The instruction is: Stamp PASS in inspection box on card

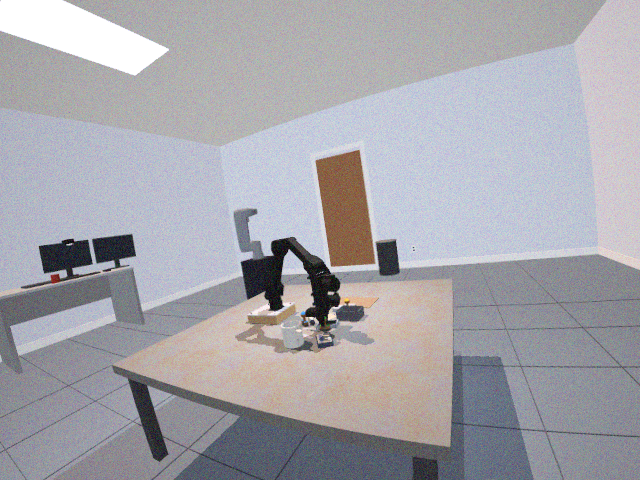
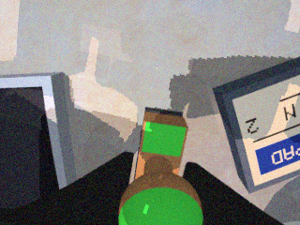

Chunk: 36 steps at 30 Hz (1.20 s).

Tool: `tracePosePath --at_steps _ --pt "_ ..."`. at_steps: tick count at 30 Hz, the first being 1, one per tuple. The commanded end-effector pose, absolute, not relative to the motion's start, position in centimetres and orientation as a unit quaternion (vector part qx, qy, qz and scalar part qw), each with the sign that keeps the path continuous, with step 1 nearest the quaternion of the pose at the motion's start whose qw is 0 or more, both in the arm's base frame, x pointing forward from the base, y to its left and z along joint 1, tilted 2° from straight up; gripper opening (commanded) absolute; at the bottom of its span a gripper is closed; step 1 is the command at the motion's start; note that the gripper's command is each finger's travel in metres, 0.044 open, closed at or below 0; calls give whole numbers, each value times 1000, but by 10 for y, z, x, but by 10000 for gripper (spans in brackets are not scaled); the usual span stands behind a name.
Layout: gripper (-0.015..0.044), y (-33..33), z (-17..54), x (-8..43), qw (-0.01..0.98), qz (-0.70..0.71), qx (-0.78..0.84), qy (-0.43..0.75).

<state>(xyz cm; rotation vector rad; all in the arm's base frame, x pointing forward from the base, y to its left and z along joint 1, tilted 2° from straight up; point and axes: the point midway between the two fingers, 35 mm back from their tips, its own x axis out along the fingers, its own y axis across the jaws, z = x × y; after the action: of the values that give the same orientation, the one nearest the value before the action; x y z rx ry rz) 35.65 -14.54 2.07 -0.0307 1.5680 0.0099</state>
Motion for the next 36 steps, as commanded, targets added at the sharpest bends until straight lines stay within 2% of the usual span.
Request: tracePosePath --at_steps 1,36 --pt "0 -145 23 356 708 5 -14 706" --pt "0 -145 40 357 708 5 -14 706"
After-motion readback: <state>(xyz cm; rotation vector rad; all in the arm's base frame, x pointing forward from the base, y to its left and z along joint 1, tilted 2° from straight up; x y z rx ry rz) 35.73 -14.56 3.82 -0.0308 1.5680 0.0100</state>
